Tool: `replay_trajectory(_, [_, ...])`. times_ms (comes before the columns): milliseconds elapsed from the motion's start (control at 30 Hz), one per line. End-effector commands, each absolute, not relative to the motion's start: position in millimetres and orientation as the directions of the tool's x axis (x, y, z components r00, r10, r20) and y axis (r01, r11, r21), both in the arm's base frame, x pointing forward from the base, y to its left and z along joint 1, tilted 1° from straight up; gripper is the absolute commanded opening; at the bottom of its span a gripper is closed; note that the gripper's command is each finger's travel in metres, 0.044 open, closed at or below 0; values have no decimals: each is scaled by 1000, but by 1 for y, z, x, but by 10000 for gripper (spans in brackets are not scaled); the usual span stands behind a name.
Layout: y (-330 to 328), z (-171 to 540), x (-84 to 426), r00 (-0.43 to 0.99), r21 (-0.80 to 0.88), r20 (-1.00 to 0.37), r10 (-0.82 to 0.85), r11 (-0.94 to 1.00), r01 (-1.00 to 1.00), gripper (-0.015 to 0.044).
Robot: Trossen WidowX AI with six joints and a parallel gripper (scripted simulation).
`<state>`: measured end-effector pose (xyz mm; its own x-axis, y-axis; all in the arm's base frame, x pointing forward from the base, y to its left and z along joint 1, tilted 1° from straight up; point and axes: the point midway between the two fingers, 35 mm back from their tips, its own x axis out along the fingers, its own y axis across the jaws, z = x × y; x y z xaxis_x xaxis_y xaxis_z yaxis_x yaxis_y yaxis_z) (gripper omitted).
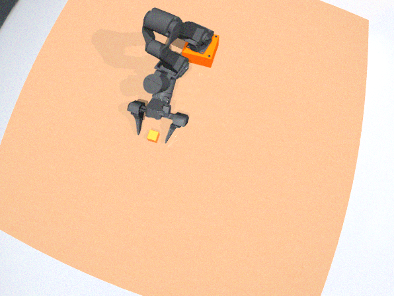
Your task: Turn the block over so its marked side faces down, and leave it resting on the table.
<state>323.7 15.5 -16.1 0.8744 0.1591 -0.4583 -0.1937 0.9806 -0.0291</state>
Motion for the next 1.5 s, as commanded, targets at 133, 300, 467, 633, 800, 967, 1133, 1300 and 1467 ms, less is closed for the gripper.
replay_trajectory(133, [16, -16, 324, 874, -24, -456, 165, 980, -197, 440])
replay_trajectory(300, [16, -16, 324, 874, -24, -456, 165, 980, -197, 440])
replay_trajectory(467, [16, -16, 324, 874, -24, -456, 165, 980, -197, 440])
replay_trajectory(633, [16, -16, 324, 874, -24, -456, 165, 980, -197, 440])
replay_trajectory(800, [16, -17, 329, 853, -22, -497, 158, 981, -195, 440])
replay_trajectory(967, [15, -8, 339, 767, -19, -627, 137, 981, -191, 440])
replay_trajectory(1133, [15, 17, 332, 667, -18, -736, 115, 982, -190, 440])
replay_trajectory(1300, [14, 49, 307, 562, -23, -822, 93, 981, -194, 440])
replay_trajectory(1467, [14, 54, 303, 548, -26, -832, 89, 980, -198, 440])
